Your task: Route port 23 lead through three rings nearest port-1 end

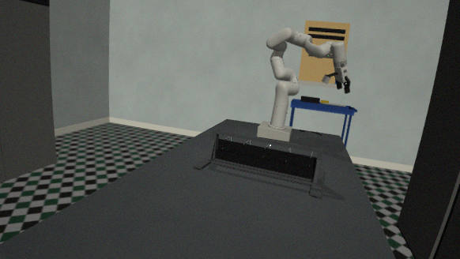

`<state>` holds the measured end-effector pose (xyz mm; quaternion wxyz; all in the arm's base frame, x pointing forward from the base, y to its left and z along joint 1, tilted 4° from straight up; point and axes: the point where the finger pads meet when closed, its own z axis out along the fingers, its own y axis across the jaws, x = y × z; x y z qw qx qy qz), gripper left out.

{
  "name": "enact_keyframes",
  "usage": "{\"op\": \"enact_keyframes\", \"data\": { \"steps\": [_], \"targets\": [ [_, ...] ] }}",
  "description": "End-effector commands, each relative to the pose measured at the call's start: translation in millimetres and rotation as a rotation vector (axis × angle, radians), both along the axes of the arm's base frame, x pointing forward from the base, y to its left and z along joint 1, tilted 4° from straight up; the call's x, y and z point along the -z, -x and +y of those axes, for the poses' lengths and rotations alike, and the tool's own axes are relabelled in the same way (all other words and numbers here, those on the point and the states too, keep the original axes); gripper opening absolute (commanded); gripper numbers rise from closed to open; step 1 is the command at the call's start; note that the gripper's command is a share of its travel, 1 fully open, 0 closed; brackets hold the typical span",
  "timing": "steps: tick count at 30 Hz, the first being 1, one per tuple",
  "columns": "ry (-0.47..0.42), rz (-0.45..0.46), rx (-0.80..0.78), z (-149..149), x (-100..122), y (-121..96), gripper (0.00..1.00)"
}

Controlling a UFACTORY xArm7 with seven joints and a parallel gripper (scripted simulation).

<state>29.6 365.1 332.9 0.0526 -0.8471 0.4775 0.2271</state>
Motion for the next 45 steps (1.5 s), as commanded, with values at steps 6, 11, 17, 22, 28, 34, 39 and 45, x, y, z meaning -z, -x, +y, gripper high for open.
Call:
{"op": "enact_keyframes", "data": {
  "steps": [6,11,17,22,28,34,39,45],
  "targets": [
    [-0.004,-0.001,0.0,1,-2,0,1.0],
    [-0.004,-0.001,0.0,1,-2,0,1.0],
    [-0.004,-0.001,0.0,1,-2,0,1.0],
    [0.017,-0.029,0.081,-2,20,-50,1.0],
    [0.046,-0.062,0.166,-12,46,-103,1.0],
    [0.067,-0.083,0.219,-23,63,-136,1.0],
    [0.105,-0.115,0.295,-47,90,-184,1.0],
    [0.146,-0.145,0.363,-76,117,-227,1.0]
  ]
}}
